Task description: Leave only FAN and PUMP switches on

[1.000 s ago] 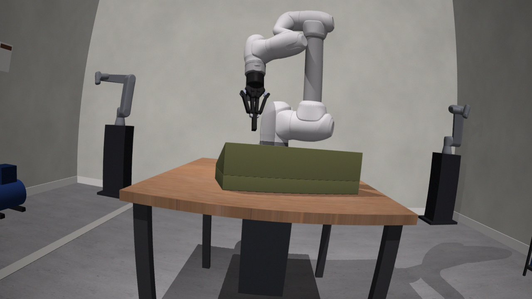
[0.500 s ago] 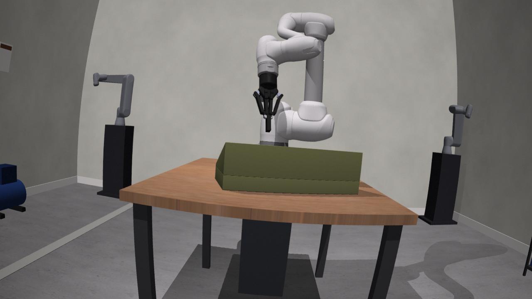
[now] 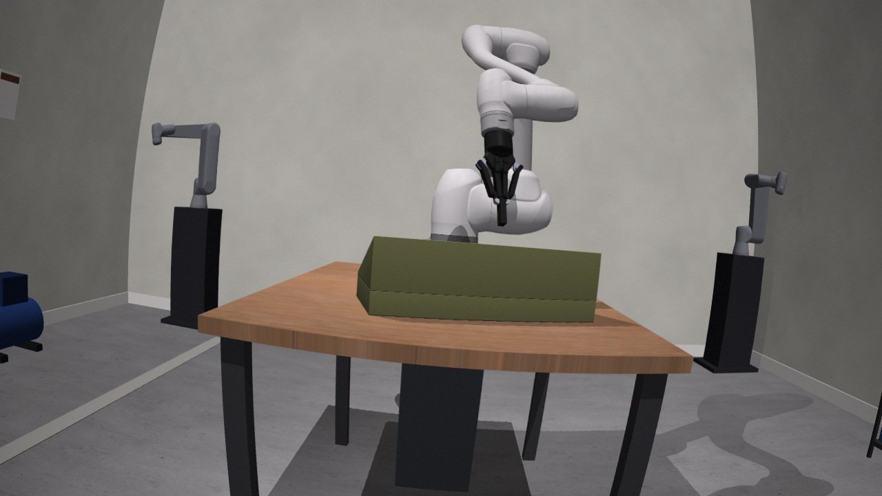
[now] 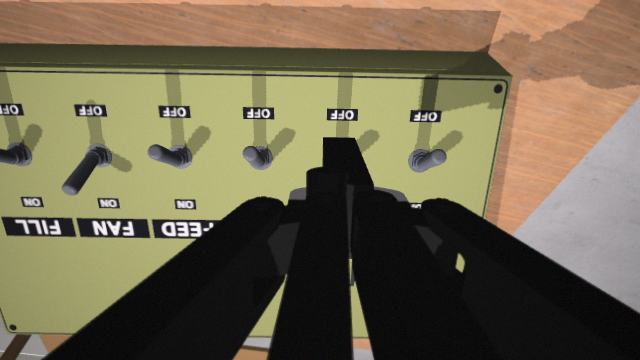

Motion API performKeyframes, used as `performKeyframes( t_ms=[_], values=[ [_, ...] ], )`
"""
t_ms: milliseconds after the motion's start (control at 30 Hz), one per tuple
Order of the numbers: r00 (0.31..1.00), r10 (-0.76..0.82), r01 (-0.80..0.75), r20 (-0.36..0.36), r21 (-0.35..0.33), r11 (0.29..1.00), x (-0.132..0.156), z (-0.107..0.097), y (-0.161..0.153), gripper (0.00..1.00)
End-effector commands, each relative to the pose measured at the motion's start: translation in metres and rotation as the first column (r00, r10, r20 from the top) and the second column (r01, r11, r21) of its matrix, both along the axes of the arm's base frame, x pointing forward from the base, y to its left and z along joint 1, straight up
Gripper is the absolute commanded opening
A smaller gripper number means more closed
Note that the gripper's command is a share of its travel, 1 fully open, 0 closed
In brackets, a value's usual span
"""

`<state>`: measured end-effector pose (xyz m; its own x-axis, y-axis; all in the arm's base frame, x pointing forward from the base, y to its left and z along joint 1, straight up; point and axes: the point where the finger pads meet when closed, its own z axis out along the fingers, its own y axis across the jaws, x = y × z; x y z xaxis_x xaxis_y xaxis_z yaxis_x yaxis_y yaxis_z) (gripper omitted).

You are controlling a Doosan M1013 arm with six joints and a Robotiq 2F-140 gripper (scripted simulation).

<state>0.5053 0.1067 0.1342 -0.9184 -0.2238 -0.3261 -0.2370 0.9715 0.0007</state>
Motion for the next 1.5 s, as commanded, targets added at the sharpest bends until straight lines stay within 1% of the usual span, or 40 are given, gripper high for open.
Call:
performKeyframes(
  t_ms=[0, 100, 200, 1467],
  values=[
    [1.0, -0.006, 0.006, 0.007, -0.008, 1.0, -0.017, 0.0, 0.038, 0.1],
    [1.0, -0.005, 0.005, 0.016, -0.004, 1.0, -0.032, -0.001, 0.065, 0.1],
    [1.0, -0.004, 0.004, 0.019, -0.002, 1.0, -0.038, -0.001, 0.075, 0.1],
    [1.0, -0.004, 0.004, 0.019, -0.002, 1.0, -0.038, -0.001, 0.075, 0.1]
  ],
)
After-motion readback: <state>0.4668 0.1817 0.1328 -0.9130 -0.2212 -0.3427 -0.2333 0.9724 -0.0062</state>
